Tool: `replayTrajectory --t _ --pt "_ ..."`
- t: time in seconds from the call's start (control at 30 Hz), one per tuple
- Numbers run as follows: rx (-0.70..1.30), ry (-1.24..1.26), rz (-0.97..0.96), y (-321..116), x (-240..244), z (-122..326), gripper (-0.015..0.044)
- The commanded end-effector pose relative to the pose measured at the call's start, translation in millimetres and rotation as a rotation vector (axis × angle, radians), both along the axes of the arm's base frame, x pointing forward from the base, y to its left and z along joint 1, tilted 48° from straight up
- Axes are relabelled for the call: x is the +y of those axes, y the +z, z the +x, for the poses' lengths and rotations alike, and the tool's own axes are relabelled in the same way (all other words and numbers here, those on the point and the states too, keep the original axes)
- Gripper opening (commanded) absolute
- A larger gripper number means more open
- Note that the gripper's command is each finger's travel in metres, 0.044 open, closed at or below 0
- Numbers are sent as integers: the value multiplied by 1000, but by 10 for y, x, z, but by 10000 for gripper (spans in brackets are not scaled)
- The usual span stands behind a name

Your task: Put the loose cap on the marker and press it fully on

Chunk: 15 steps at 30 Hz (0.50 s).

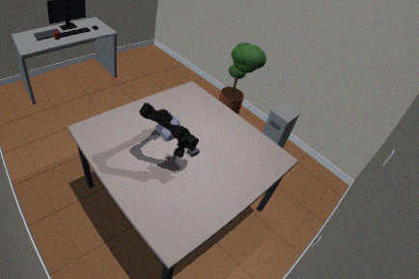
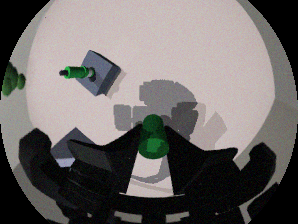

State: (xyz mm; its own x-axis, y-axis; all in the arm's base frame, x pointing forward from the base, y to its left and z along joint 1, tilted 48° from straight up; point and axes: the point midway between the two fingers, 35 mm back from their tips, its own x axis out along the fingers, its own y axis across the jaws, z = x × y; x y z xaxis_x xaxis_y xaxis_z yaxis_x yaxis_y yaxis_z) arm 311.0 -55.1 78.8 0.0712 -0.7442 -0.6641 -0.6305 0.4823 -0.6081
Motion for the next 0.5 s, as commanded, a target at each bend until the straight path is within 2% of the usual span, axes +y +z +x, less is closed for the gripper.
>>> replayTrajectory --t 0.0,0.47 --pt "-11 0 8 -7 98 19 0" --pt "-9 5 26 -250 607 9 0"
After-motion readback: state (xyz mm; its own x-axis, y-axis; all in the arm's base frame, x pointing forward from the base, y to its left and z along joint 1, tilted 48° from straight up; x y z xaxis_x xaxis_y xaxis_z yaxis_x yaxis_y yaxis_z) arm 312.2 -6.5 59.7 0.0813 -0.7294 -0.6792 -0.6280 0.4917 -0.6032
